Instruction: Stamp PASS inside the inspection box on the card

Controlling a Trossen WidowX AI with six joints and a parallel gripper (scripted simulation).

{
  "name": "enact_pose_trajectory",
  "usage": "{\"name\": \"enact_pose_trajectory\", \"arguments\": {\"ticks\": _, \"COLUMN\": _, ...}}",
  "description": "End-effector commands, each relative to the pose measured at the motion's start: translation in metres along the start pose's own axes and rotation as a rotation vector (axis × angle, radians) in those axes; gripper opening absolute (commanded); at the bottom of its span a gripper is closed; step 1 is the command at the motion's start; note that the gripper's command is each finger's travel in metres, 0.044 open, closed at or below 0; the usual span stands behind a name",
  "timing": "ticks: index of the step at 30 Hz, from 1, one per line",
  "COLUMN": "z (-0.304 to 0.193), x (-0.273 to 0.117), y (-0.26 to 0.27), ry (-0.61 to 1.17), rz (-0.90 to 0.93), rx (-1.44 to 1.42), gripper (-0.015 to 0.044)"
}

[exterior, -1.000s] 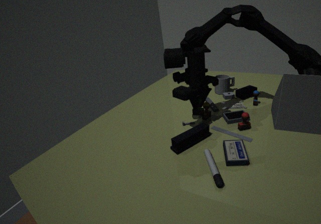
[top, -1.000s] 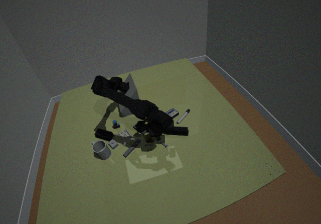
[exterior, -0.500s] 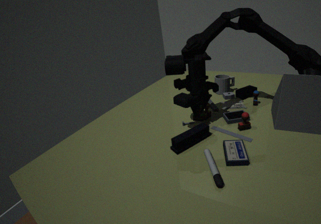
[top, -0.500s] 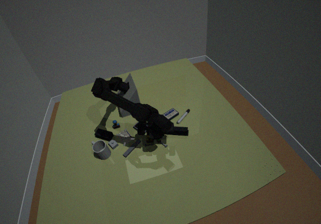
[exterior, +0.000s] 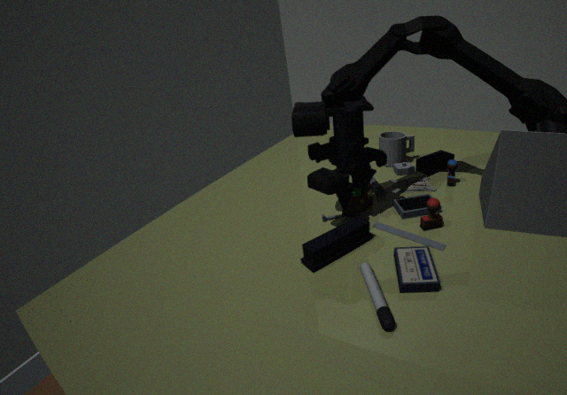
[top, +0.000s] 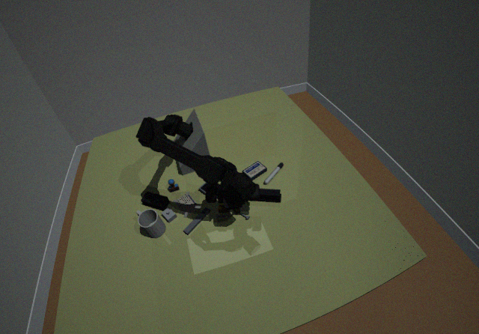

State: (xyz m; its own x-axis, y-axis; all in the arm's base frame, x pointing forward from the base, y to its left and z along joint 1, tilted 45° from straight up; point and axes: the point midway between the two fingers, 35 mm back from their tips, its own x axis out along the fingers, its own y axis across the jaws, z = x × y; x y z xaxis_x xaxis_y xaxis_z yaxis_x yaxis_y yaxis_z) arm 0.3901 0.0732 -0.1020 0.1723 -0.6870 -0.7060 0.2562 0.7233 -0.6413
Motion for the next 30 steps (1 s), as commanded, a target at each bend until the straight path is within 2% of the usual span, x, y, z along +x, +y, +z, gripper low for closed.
{"name": "enact_pose_trajectory", "arguments": {"ticks": 1, "z": 0.0, "x": 0.0, "y": 0.0, "ry": 0.0, "rz": 0.0, "rx": 0.001, "gripper": 0.0263}}
{"name": "enact_pose_trajectory", "arguments": {"ticks": 5, "z": 0.001, "x": -0.01, "y": 0.001, "ry": 0.001, "rz": 0.001, "rx": 0.0, "gripper": 0.0263}}
{"name": "enact_pose_trajectory", "arguments": {"ticks": 10, "z": 0.003, "x": -0.093, "y": 0.003, "ry": 0.002, "rz": 0.0, "rx": -0.006, "gripper": 0.0263}}
{"name": "enact_pose_trajectory", "arguments": {"ticks": 12, "z": 0.001, "x": -0.115, "y": 0.001, "ry": 0.002, "rz": -0.003, "rx": -0.007, "gripper": 0.0263}}
{"name": "enact_pose_trajectory", "arguments": {"ticks": 30, "z": 0.0, "x": -0.117, "y": 0.0, "ry": 0.002, "rz": -0.003, "rx": -0.007, "gripper": 0.0263}}
